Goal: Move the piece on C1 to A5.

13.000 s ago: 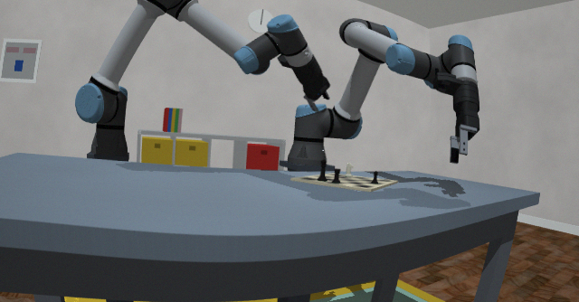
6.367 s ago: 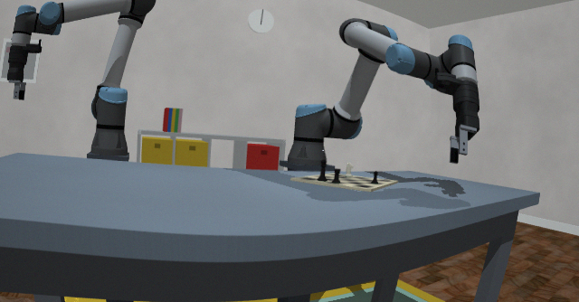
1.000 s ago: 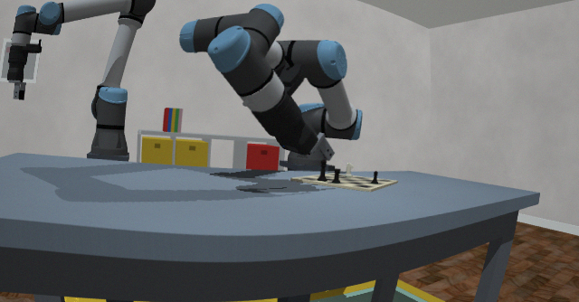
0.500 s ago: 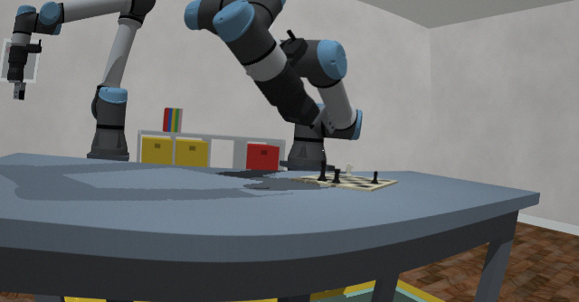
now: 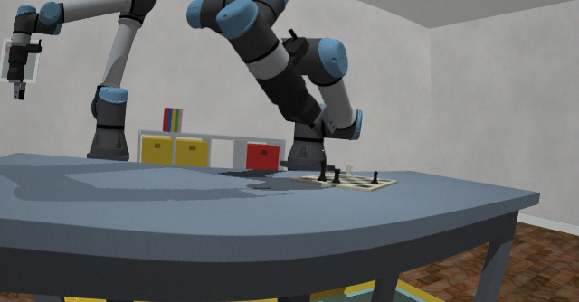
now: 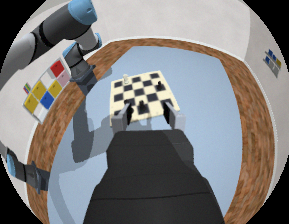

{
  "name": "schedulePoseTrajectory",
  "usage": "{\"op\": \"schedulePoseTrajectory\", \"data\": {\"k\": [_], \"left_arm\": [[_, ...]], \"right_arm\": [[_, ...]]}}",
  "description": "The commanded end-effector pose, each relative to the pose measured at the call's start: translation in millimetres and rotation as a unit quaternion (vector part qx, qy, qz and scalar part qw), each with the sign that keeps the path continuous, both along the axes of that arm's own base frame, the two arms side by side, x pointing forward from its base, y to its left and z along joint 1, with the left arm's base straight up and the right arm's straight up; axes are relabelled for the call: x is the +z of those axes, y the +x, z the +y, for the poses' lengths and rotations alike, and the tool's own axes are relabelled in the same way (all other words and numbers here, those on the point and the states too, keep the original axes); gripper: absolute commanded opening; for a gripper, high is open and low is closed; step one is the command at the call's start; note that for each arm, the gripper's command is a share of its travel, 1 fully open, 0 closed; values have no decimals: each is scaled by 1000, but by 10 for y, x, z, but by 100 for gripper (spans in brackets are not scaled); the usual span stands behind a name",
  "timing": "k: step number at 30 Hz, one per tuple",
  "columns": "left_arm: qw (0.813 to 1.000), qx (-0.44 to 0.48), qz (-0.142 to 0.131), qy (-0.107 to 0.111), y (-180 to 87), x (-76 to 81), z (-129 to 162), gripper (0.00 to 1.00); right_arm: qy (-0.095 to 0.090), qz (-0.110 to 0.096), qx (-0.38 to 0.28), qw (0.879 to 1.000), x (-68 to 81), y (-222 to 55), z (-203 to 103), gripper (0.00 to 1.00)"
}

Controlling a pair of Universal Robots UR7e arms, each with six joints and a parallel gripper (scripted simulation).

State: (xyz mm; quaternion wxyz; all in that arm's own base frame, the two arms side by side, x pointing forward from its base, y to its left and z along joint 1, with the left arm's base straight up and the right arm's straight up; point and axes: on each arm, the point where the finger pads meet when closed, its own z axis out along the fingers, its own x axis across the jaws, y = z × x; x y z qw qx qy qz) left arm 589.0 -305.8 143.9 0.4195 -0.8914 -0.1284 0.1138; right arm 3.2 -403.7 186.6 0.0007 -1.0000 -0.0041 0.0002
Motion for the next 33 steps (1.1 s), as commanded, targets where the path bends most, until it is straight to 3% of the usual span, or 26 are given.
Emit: {"op": "schedulePoseTrajectory", "data": {"k": [1, 8, 16, 18, 24, 33], "left_arm": [[1000, 8, -10, -4, 3, 14, 7, 100], [997, 49, -54, -18, 8, 33, 46, 100], [983, 127, -128, -43, 1, 65, 131, 100], [983, 127, -128, -43, 1, 65, 131, 100], [958, 204, -193, -66, -27, 92, 225, 100], [908, 308, -267, -96, -96, 126, 371, 100]], "right_arm": [[-1, 0, 0, 1000, 4, 1, -3, 100], [-1, 0, 0, 1000, 4, 1, -3, 100], [-1, 0, 0, 1000, 4, 1, -3, 100], [-1, 0, 0, 1000, 4, 1, -3, 100], [-1, 0, 0, 1000, 4, 1, -3, 100], [-1, 0, 0, 1000, 4, 1, -3, 100]]}}
